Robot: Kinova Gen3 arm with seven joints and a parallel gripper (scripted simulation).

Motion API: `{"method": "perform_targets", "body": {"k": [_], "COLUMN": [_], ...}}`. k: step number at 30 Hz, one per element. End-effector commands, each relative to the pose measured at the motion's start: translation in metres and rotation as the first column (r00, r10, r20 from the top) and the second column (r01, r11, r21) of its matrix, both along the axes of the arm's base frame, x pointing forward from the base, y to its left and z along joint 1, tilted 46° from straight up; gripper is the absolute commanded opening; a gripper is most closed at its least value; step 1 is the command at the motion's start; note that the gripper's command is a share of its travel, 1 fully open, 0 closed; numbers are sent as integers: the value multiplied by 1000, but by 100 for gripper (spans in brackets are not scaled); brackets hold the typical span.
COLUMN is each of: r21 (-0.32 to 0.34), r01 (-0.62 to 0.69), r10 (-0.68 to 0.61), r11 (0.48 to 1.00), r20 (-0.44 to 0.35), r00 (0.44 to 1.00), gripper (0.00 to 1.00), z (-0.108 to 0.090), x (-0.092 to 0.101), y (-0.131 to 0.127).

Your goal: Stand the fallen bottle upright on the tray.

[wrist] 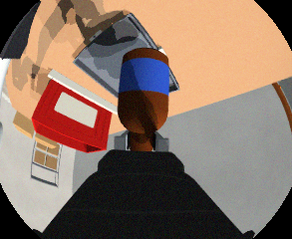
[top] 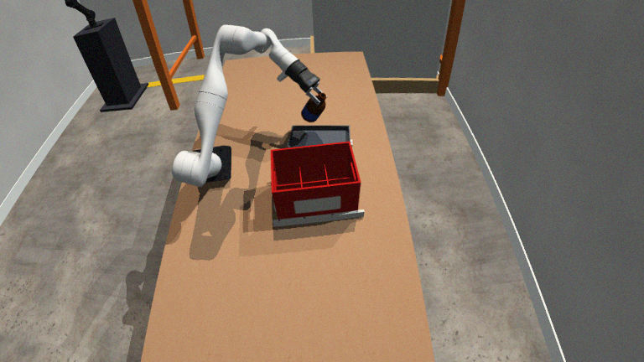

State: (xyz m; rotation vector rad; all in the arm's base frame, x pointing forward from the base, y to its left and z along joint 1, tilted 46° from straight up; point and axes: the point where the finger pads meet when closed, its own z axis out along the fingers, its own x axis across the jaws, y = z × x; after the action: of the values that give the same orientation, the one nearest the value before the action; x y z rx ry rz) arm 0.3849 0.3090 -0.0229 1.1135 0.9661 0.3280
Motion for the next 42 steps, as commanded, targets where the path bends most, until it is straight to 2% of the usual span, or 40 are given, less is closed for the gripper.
{"method": "perform_targets", "body": {"k": [1,31,42], "r21": [-1,-90,-100], "r01": [-3,-72,-80], "r10": [3,81,91], "r11": [1000,993,992], "r20": [4,99,109], "r00": [1000,992,990], "gripper": [0,0,0], "z": [0,0,0], "x": [0,-1,-1], "y": [1,1,1]}}
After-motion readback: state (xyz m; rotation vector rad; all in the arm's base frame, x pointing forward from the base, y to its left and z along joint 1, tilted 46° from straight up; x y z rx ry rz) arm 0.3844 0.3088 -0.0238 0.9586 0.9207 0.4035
